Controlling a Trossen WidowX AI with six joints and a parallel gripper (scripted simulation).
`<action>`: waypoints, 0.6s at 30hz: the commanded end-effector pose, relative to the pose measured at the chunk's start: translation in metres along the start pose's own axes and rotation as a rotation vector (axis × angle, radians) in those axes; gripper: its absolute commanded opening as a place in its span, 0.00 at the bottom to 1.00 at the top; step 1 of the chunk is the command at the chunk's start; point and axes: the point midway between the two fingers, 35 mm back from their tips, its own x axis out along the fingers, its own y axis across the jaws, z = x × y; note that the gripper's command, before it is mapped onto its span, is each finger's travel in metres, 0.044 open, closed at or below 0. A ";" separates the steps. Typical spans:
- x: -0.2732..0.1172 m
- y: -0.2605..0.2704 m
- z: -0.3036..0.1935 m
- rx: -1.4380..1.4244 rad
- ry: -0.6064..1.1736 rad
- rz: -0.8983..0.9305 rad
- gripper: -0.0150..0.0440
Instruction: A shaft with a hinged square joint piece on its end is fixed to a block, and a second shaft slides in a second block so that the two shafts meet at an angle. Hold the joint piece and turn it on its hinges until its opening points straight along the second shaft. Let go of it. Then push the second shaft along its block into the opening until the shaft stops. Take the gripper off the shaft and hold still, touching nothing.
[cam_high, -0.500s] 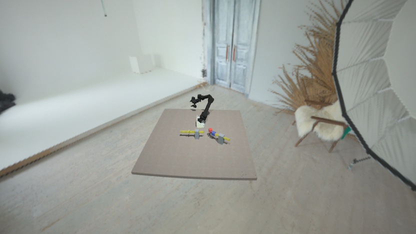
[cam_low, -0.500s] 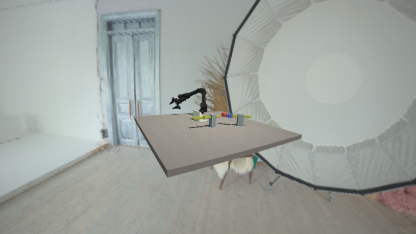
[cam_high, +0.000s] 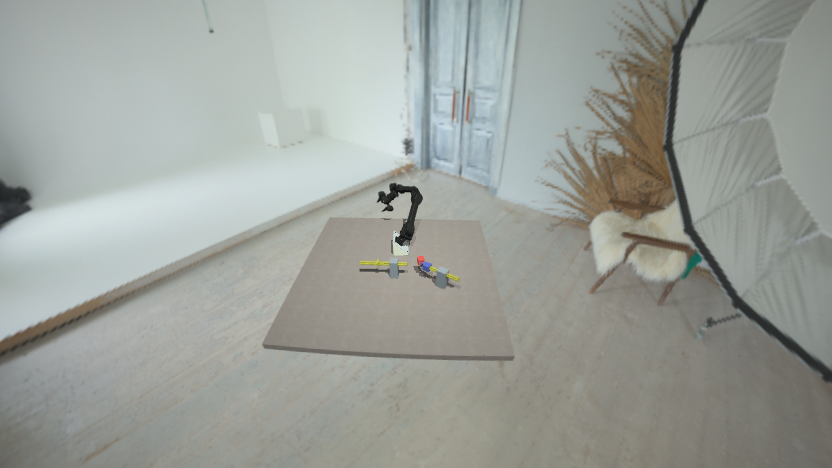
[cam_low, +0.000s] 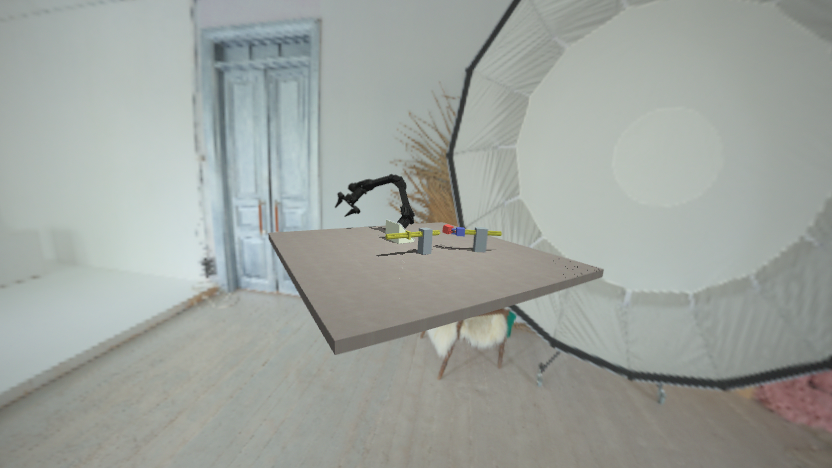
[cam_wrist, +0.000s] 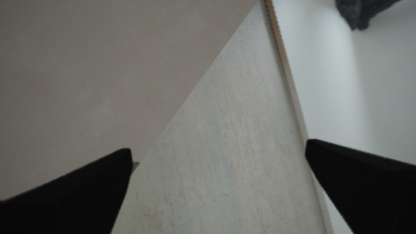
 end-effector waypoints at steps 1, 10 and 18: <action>-0.006 -0.010 0.004 -0.100 0.041 0.082 1.00; -0.021 -0.020 0.017 -0.318 0.116 0.271 1.00; -0.033 -0.022 0.027 -0.461 0.157 0.393 1.00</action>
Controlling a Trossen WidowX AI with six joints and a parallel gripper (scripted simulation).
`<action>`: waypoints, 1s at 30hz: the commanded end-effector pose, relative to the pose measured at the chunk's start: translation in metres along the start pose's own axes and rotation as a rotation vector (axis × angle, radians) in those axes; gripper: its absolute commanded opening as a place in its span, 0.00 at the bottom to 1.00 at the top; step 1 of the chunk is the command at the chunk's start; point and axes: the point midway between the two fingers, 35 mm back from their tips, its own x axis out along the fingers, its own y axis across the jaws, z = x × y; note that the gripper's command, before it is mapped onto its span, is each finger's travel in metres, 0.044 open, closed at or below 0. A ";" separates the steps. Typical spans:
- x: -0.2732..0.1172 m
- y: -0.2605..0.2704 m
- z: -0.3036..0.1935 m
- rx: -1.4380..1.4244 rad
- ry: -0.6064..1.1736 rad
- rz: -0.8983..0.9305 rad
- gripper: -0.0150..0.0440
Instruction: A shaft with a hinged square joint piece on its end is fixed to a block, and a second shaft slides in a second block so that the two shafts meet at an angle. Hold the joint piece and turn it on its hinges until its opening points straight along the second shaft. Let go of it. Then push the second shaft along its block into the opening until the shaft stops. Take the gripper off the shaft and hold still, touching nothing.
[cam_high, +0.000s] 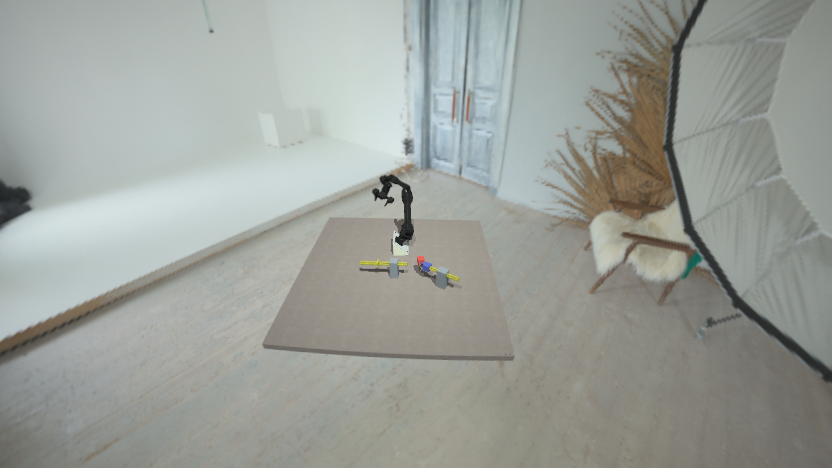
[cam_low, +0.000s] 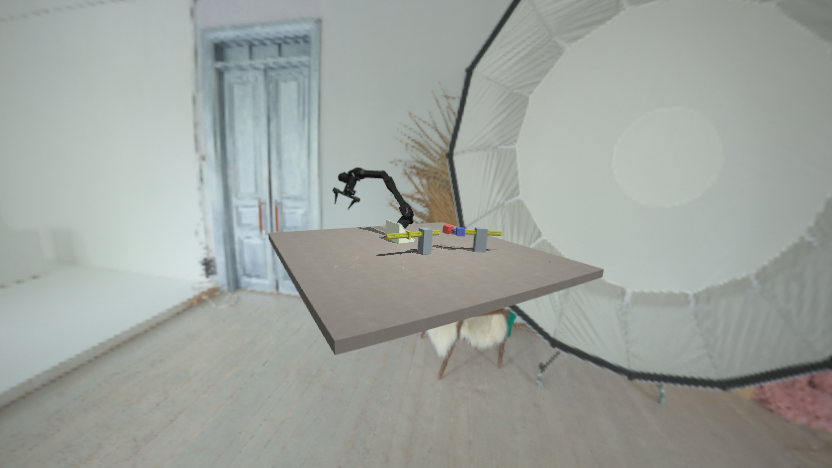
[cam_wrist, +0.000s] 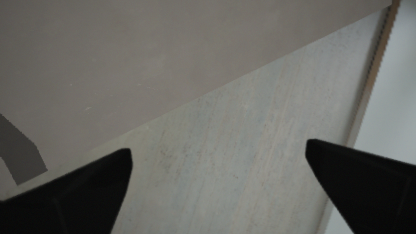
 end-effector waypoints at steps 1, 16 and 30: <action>-0.005 0.001 0.001 -0.047 0.017 0.038 1.00; -0.084 -0.039 0.092 -0.025 -0.016 -0.083 1.00; -0.208 -0.023 0.289 -0.019 -0.138 -0.230 1.00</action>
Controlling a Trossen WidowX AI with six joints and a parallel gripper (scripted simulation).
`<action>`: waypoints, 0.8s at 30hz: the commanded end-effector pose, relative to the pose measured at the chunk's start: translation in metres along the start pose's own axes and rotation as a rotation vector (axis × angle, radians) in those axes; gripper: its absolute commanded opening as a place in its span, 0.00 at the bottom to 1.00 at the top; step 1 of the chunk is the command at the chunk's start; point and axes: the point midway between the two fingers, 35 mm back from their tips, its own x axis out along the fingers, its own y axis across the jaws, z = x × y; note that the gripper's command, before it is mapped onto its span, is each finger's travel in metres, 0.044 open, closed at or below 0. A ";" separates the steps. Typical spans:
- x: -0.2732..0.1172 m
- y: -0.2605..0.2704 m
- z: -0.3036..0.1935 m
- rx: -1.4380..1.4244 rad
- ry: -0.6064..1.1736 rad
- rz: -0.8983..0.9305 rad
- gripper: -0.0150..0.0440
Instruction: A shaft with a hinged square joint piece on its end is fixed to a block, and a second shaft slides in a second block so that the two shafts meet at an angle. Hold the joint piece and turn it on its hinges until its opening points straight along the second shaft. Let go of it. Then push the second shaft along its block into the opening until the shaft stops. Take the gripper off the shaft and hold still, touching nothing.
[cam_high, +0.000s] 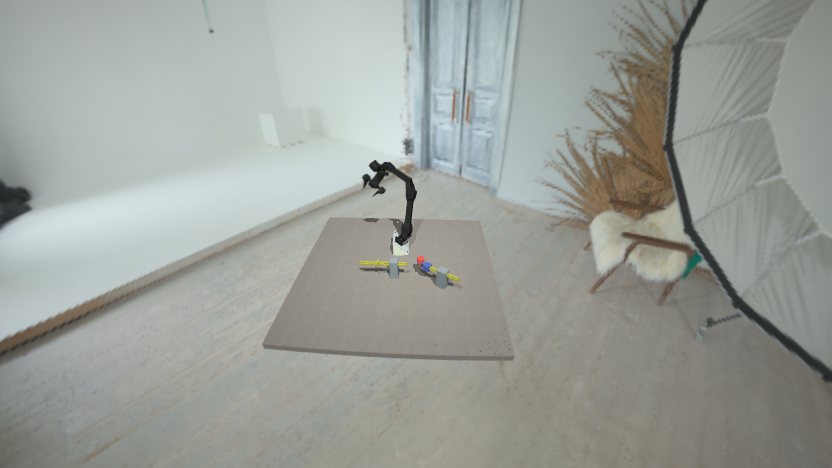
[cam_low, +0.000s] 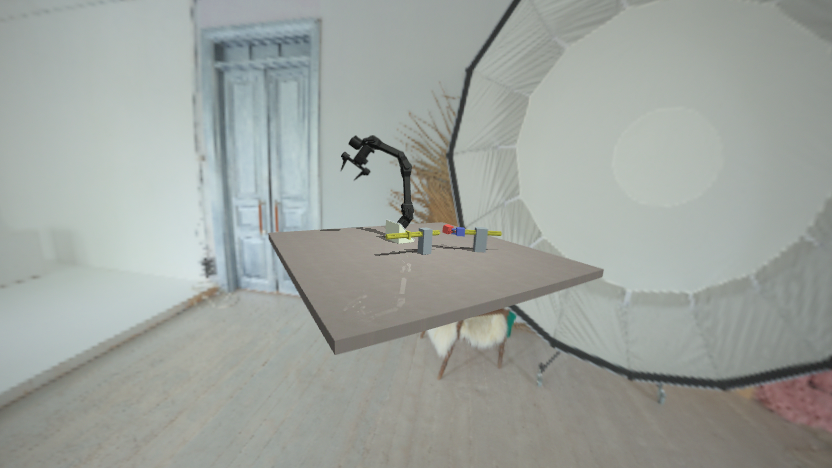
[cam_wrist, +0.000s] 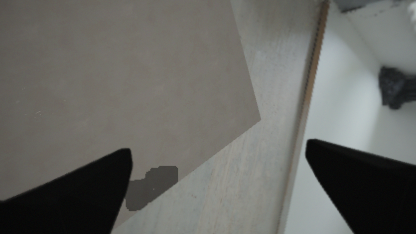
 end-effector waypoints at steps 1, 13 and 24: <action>-0.029 0.016 0.064 0.012 -0.056 -0.023 1.00; -0.093 0.121 0.222 0.007 -0.223 -0.013 1.00; -0.119 0.292 0.294 -0.032 -0.338 0.148 1.00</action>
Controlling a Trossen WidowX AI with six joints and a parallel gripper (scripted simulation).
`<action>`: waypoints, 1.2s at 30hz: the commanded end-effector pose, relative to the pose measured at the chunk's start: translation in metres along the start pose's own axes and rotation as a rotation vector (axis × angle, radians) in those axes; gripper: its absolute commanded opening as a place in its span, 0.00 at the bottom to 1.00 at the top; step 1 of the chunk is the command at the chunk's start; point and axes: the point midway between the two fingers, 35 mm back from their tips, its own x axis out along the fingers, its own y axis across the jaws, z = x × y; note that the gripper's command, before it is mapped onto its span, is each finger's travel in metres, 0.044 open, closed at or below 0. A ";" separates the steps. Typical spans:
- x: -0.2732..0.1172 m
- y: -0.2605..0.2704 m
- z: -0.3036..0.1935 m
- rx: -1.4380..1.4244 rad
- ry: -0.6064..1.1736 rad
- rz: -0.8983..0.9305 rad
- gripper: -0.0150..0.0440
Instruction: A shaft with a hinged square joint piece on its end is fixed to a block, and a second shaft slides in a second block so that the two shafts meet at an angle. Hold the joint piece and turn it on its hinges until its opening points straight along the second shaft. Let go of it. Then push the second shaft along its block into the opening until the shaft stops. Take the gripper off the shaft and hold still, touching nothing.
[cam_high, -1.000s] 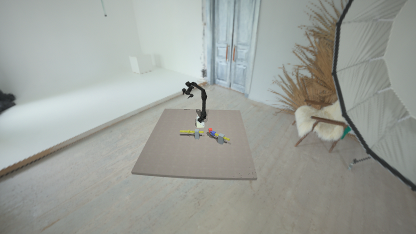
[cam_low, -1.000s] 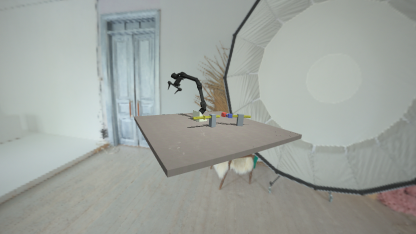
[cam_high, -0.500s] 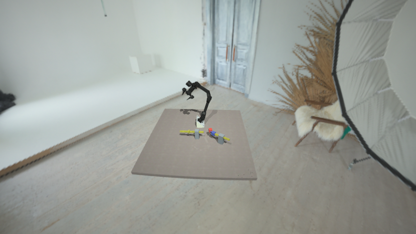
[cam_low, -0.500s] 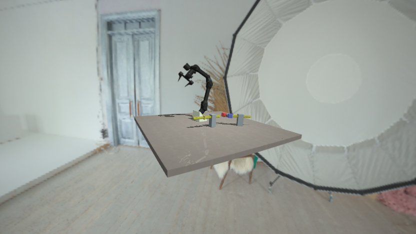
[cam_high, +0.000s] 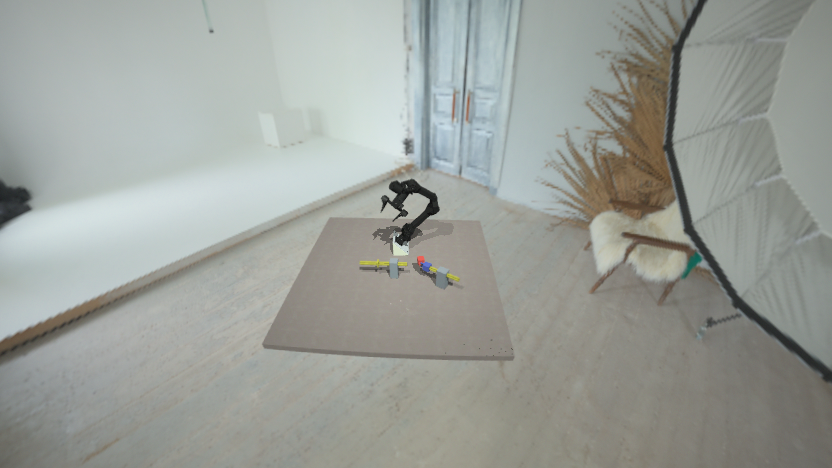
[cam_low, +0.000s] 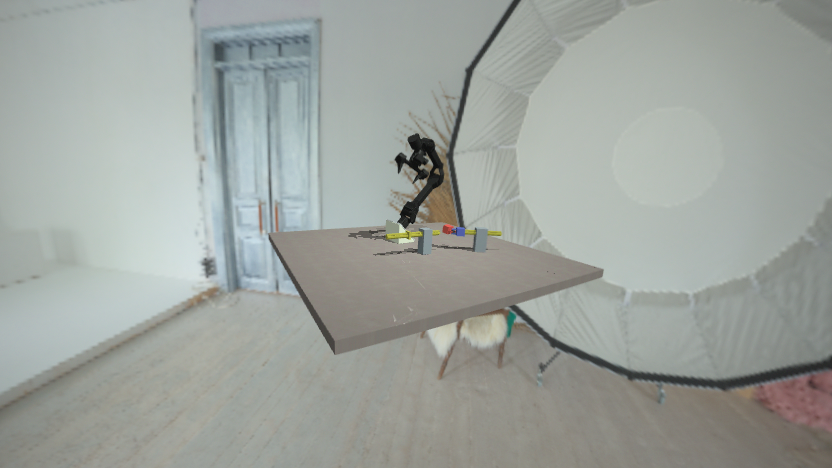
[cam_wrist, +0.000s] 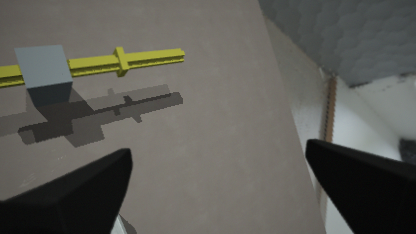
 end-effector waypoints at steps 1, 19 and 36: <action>0.006 0.072 0.010 0.004 -0.026 0.094 1.00; 0.018 0.245 -0.051 0.006 0.039 0.402 1.00; 0.027 0.250 -0.051 0.390 0.193 0.403 1.00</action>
